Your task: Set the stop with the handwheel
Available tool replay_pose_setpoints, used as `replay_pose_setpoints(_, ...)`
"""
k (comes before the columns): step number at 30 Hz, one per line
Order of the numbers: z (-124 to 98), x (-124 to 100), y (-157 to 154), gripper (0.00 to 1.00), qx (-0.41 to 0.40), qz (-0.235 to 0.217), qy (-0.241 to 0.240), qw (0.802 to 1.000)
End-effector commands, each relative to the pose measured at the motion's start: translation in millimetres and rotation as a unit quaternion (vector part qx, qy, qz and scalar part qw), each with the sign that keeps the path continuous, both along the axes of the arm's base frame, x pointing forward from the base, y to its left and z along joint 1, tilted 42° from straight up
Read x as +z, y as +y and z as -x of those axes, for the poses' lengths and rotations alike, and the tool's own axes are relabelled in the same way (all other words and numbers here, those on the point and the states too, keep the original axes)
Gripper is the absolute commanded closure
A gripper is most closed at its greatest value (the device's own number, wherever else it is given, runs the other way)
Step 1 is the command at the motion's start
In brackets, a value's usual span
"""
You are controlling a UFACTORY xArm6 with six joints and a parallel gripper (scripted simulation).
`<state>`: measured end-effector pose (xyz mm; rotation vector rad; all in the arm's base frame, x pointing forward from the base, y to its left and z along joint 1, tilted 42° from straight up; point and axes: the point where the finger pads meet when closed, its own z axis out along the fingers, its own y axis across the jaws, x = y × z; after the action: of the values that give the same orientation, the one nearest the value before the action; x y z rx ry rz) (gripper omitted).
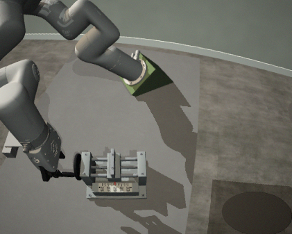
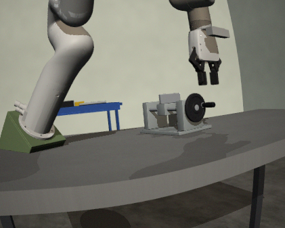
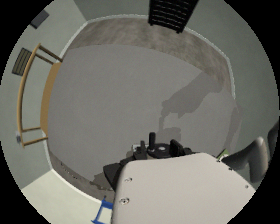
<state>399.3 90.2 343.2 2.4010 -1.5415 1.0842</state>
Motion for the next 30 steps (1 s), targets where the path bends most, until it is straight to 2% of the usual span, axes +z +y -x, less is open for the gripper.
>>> replay_pose_setpoints(1,11.6,19.0,10.4,0.43,-0.002,0.001,-0.002,1.000)
replay_pose_setpoints(19,12.9,15.9,14.1,0.43,-0.002,0.001,-0.002,1.000)
replay_pose_setpoints(23,19.6,-0.2,33.8,0.43,-0.002,0.001,-0.002,1.000)
replay_pose_setpoints(27,32.2,-30.4,70.7,0.43,-0.002,0.001,-0.002,1.000)
replay_pose_setpoints(29,32.2,-30.4,70.7,0.43,-0.002,0.001,-0.002,1.000)
replay_pose_setpoints(30,35.9,-39.5,81.8,0.43,-0.002,0.001,-0.002,1.000)
